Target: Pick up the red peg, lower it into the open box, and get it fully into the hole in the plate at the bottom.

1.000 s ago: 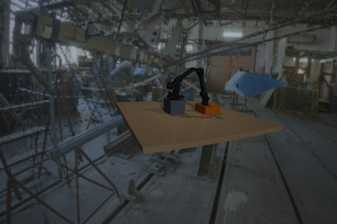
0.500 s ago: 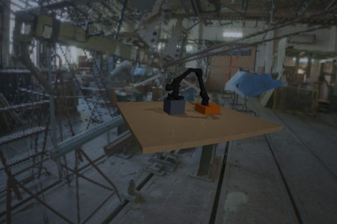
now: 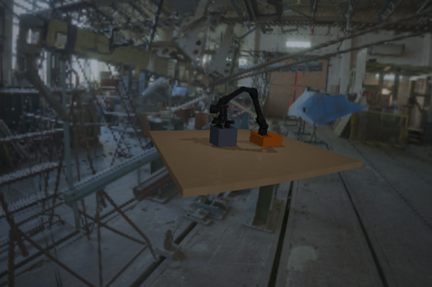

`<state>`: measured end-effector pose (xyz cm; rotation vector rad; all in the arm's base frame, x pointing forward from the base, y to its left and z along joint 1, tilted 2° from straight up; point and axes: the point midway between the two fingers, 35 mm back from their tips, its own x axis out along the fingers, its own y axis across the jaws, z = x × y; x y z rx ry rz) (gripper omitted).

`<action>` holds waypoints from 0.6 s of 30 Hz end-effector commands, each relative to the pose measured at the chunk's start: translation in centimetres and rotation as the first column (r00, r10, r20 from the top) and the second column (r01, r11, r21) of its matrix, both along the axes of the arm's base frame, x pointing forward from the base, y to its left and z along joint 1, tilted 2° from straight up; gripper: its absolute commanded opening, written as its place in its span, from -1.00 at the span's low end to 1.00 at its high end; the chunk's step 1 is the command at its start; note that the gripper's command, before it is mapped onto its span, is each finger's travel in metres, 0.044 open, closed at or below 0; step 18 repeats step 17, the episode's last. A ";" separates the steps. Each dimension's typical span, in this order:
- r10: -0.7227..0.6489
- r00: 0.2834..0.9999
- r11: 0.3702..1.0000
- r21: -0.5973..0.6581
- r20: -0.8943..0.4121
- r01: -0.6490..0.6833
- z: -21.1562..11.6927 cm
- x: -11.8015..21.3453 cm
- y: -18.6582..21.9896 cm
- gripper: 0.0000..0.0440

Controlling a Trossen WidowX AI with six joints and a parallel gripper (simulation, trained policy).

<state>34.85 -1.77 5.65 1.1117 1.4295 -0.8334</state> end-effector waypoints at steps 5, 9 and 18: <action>-0.021 1.000 0.997 0.076 0.023 0.020 1.8 0.9 -0.5 0.01; -0.035 0.999 0.994 0.105 0.031 0.032 2.5 1.2 -0.7 0.07; -0.061 0.997 0.987 0.149 0.055 0.052 3.9 1.9 -1.3 0.15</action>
